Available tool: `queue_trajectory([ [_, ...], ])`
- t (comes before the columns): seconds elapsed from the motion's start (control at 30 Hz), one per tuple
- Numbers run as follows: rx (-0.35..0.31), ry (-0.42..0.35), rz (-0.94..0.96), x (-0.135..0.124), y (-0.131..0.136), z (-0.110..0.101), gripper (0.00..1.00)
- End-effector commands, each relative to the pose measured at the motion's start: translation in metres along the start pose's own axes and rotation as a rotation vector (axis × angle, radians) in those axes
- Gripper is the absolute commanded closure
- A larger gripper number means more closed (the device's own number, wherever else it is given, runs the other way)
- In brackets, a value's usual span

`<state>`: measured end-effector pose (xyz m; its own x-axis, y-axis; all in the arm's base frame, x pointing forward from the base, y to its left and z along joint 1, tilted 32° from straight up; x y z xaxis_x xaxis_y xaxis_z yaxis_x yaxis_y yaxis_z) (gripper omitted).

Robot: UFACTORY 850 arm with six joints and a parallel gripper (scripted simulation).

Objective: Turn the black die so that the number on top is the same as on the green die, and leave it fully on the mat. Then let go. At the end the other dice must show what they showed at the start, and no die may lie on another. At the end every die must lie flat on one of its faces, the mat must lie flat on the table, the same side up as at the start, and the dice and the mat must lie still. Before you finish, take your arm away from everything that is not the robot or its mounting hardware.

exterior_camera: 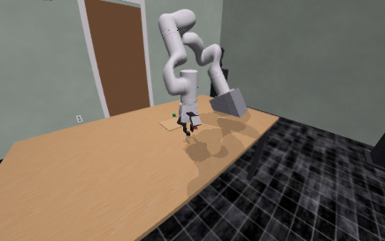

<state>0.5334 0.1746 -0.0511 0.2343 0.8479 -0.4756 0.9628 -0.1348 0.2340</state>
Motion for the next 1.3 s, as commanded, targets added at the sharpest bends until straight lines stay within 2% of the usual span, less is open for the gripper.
queue_trajectory([
  [0.0, -0.001, 0.001, 0.000, 0.0005, 0.0007, -0.0009, 0.64],
  [1.27, -0.001, 0.001, 0.000, 0.0005, 0.0007, 0.0029, 0.64],
])
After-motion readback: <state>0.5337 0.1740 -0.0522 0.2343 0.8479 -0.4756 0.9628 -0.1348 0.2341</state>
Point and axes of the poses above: the point where the finger pads meet when closed, its own z axis out along the fingers, its own y axis across the jaws, x = y × z, the point moved 6 cm from there along -z, back along the fingers, and after that the axes turned 1 degree about -z, right-handed, at the moved point
